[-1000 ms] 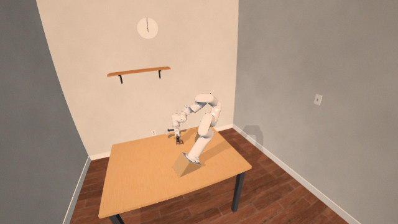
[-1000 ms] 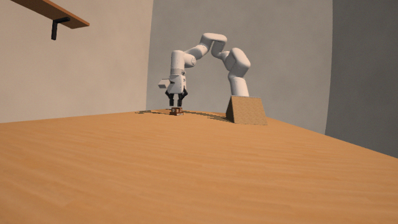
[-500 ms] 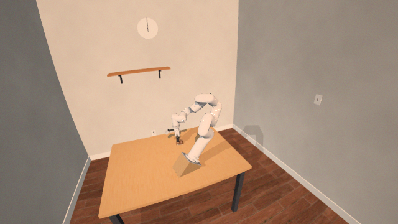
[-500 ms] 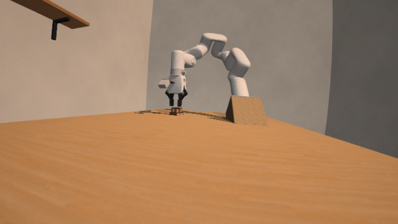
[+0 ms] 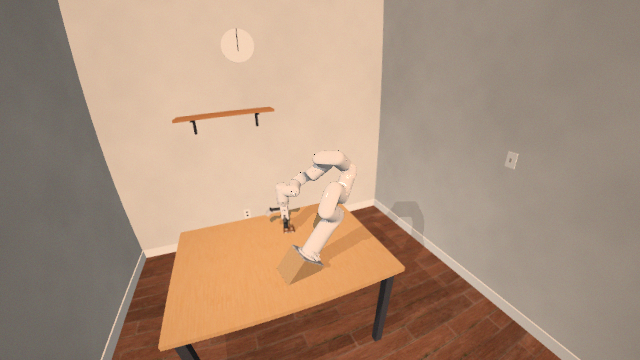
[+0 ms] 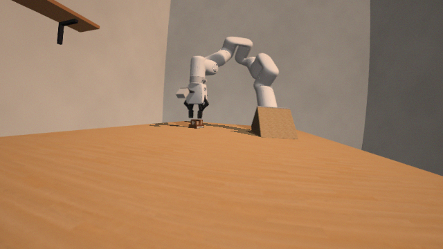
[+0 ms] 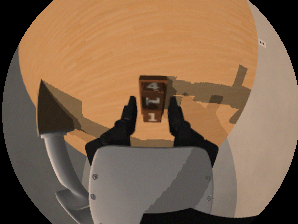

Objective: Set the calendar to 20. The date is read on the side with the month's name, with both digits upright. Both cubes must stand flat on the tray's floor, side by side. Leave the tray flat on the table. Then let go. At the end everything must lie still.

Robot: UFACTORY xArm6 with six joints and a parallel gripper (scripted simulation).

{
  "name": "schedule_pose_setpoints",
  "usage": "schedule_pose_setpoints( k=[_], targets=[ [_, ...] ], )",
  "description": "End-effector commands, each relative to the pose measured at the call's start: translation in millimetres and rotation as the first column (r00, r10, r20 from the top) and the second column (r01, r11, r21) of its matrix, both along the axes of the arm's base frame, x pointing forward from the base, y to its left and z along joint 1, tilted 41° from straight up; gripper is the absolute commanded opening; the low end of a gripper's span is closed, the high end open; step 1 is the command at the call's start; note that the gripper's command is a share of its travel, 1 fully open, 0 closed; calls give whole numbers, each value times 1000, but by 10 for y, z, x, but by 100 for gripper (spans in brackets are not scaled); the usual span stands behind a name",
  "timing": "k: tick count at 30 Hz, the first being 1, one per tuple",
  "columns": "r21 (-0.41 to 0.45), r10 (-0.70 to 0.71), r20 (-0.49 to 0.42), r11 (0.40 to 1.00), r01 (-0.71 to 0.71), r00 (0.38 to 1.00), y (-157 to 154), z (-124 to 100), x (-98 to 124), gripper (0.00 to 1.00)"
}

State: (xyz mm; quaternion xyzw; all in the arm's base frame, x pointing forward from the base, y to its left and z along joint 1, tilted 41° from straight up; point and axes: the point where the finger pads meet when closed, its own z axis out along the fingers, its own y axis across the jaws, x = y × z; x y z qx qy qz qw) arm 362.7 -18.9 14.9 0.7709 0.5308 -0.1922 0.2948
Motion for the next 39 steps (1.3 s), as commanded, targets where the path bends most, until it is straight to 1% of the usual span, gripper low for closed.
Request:
schedule_pose_setpoints(
  k=[1,11,30,39],
  targets=[
    [1,1,3,1000,-1,1000,8,7,11,49],
    [1,1,3,1000,-1,1000,-3,-6,12,49],
    [1,1,3,1000,-1,1000,-162,-188,17,49],
    [1,1,3,1000,-1,1000,-177,-206,17,49]
  ],
)
